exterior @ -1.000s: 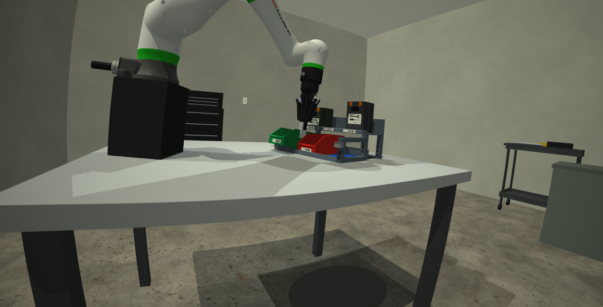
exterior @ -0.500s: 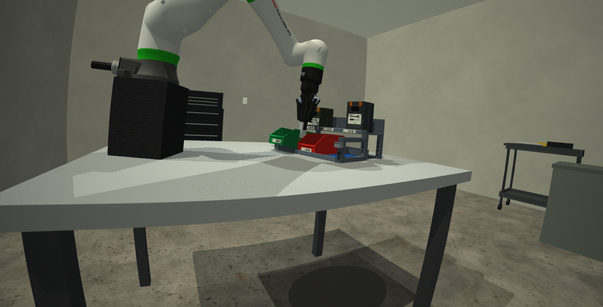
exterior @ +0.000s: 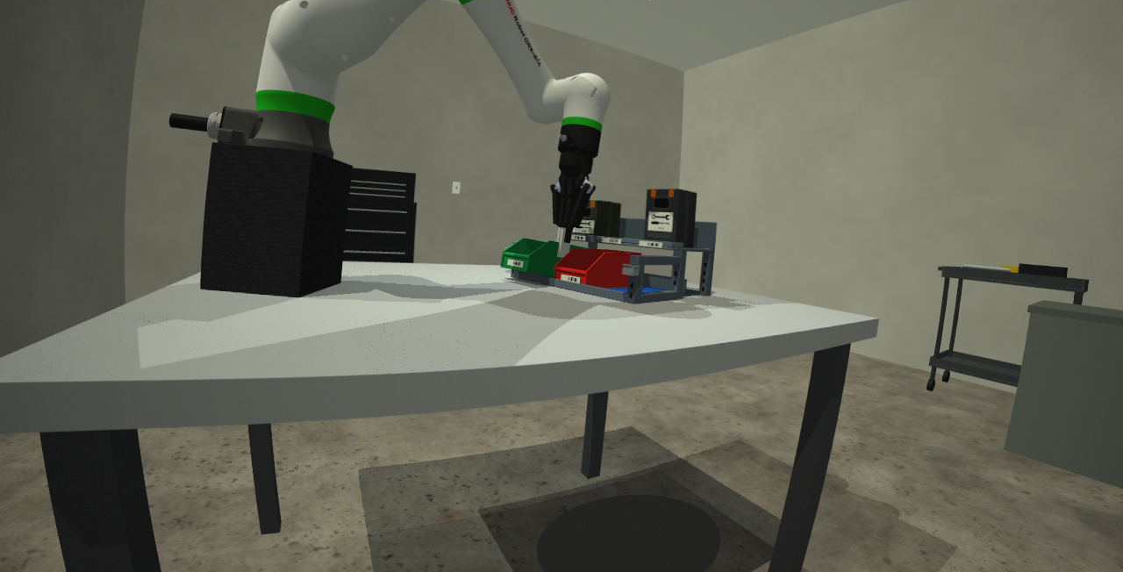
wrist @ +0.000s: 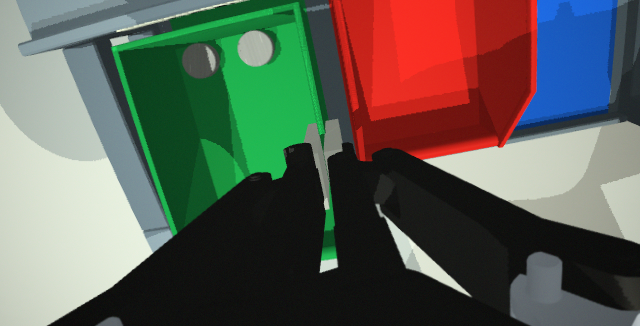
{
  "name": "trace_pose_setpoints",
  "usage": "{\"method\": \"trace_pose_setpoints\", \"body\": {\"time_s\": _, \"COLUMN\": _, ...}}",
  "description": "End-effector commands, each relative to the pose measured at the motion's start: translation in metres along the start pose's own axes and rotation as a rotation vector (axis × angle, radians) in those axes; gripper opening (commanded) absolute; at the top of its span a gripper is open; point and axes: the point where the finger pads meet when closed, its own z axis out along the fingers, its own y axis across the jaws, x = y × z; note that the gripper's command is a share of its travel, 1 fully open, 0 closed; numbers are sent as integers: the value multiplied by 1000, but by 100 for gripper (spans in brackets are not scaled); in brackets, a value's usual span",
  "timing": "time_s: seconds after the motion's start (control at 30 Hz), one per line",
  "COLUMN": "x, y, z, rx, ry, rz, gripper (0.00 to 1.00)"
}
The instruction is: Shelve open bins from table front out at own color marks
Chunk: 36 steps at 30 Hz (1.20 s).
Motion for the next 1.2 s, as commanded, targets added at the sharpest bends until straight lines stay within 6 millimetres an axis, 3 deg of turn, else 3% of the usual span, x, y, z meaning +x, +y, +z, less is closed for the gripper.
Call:
{"method": "trace_pose_setpoints", "body": {"time_s": 0.0, "x": 0, "y": 0, "z": 0, "rx": 0, "ry": 5, "rz": 0, "gripper": 0}}
{"method": "trace_pose_setpoints", "body": {"time_s": 0.97, "x": -1, "y": 0, "z": 1, "rx": 0, "ry": 21, "rz": 0, "gripper": 0}}
{"method": "trace_pose_setpoints", "body": {"time_s": 1.0, "x": -1, "y": 0, "z": 1, "rx": 0, "ry": 21, "rz": 0, "gripper": 6}}
{"method": "trace_pose_setpoints", "body": {"time_s": 1.17, "x": -1, "y": 0, "z": 1, "rx": 0, "ry": 21, "rz": 0, "gripper": 6}}
